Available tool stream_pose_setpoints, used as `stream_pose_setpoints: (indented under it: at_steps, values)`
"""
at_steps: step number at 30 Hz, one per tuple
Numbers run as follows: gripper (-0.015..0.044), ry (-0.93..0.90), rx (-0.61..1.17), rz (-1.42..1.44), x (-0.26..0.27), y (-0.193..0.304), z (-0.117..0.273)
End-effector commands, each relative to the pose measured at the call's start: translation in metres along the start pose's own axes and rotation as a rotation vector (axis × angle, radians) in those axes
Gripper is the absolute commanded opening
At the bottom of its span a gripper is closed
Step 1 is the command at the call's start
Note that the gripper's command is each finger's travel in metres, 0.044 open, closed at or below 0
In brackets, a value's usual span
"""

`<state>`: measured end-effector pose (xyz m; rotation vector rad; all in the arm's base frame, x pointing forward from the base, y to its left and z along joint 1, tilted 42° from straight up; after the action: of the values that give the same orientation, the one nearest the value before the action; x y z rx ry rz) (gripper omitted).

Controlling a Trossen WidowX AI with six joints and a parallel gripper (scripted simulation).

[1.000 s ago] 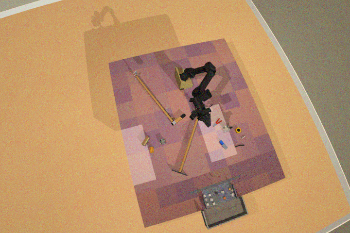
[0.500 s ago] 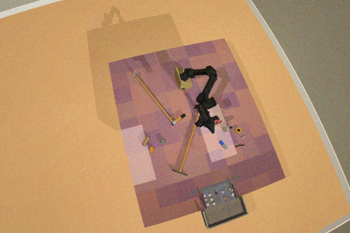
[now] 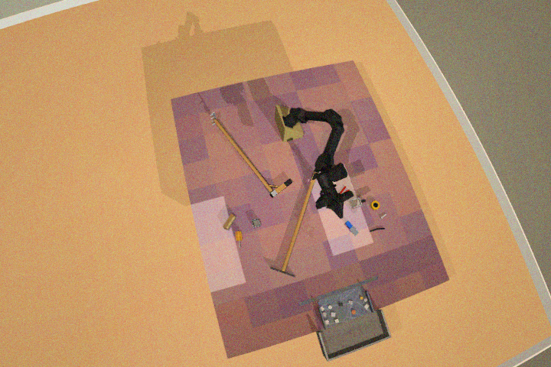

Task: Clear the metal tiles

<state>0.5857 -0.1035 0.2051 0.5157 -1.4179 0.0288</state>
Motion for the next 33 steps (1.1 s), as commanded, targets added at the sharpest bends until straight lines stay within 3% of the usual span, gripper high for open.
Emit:
stream_pose_setpoints:
  at_steps: [1,33]
  values:
    - [0.0,0.013,0.007,0.096,-0.004,0.007,-0.013]
    - [0.0,0.104,0.119,0.722,-0.049,0.077,-0.091]
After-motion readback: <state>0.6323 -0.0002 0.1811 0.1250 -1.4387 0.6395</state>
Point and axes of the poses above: the point midway between the two fingers, 35 mm back from their tips, its own z axis back along the fingers, its own x axis across the jaws, y = z × x, the point moved 3 cm from there along z, back along the fingers, and after that the axes turned 4 degrees about -z, right-handed, at the moved point
